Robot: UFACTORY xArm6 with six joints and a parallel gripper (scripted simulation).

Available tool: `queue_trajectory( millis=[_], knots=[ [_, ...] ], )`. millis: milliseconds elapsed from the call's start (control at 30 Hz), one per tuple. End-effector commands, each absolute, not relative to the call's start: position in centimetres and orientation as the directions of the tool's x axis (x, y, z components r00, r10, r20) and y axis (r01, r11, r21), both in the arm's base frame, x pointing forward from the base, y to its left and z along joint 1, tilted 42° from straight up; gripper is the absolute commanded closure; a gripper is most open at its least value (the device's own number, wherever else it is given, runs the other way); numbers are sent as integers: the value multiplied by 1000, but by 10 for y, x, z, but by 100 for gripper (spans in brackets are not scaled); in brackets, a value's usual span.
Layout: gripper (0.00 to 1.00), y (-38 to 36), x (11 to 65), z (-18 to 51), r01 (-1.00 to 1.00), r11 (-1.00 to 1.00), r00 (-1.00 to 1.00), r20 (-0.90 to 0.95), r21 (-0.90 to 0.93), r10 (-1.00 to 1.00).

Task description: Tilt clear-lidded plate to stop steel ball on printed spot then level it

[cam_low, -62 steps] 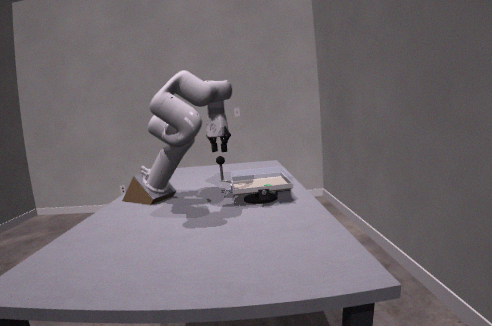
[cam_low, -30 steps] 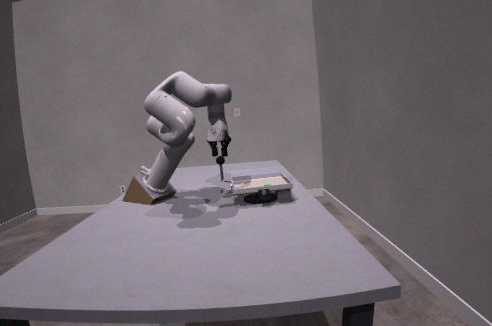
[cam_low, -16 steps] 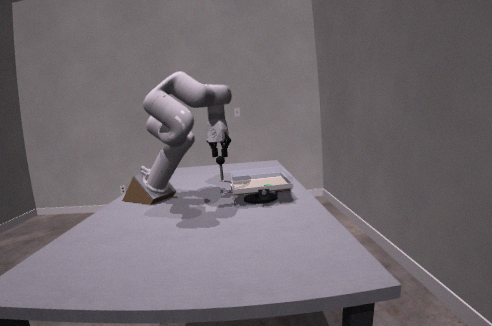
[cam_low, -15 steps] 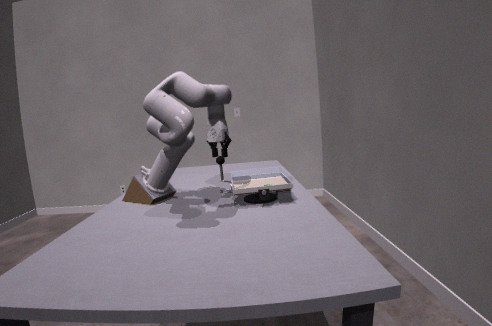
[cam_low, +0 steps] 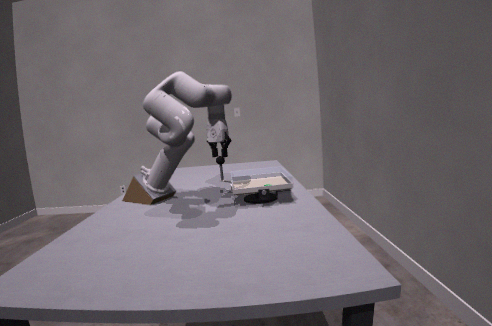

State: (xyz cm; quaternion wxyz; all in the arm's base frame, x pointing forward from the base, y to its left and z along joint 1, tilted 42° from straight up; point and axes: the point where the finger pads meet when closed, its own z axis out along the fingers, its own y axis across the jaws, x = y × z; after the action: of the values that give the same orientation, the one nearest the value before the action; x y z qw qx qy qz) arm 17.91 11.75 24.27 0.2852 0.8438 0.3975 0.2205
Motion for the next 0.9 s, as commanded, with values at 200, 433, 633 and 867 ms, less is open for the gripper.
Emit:
queue_trajectory(
  millis=[200,433,633,867],
  knots=[
    [39,118,179,243,545,-523,586,147,655,797],
    [39,118,179,243,545,-523,586,147,655,797],
    [39,117,181,241,545,-523,586,147,655,797],
    [39,116,183,238,545,-523,586,147,655,797]
  ],
)
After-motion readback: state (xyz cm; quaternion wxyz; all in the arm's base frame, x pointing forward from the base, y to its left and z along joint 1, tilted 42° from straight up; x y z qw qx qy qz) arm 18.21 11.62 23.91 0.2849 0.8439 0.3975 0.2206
